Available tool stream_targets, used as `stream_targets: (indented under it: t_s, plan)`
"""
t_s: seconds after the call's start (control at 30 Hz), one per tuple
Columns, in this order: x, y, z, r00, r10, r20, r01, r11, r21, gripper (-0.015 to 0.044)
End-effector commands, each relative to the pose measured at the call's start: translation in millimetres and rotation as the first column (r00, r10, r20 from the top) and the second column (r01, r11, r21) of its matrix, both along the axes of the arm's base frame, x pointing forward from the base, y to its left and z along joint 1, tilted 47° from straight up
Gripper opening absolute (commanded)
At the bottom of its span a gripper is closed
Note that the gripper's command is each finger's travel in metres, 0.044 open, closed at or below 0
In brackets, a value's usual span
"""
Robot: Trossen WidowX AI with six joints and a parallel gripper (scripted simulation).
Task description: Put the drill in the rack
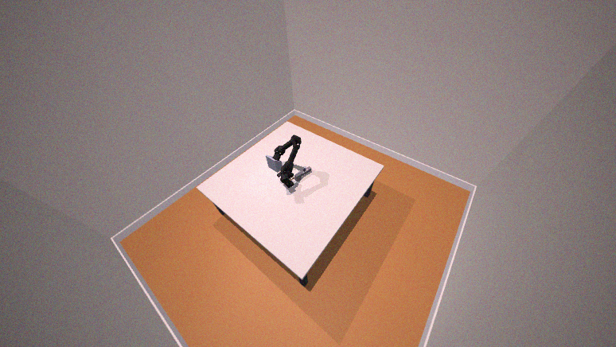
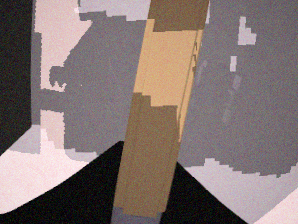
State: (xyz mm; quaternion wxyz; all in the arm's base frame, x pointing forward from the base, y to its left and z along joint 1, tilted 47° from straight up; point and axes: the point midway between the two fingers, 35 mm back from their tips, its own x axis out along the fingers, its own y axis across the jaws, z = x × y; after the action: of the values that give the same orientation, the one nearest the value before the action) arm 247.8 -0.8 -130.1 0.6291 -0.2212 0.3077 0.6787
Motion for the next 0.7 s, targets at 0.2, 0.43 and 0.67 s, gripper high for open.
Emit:
stream_targets:
  t_s: [0.2, 0.43, 0.67]
  plan:
    - [0.5, -12.5, -8.7, 1.0, 0.002, 0.007, -0.002, 1.0, -0.005, 0.0]
    - [0.1, -12.6, -3.8, 1.0, 0.002, 0.006, -0.002, 1.0, -0.005, 0.0]
    - [0.5, -14.5, -1.0, 1.0, 0.002, 0.006, -0.002, 1.0, -0.005, 0.0]
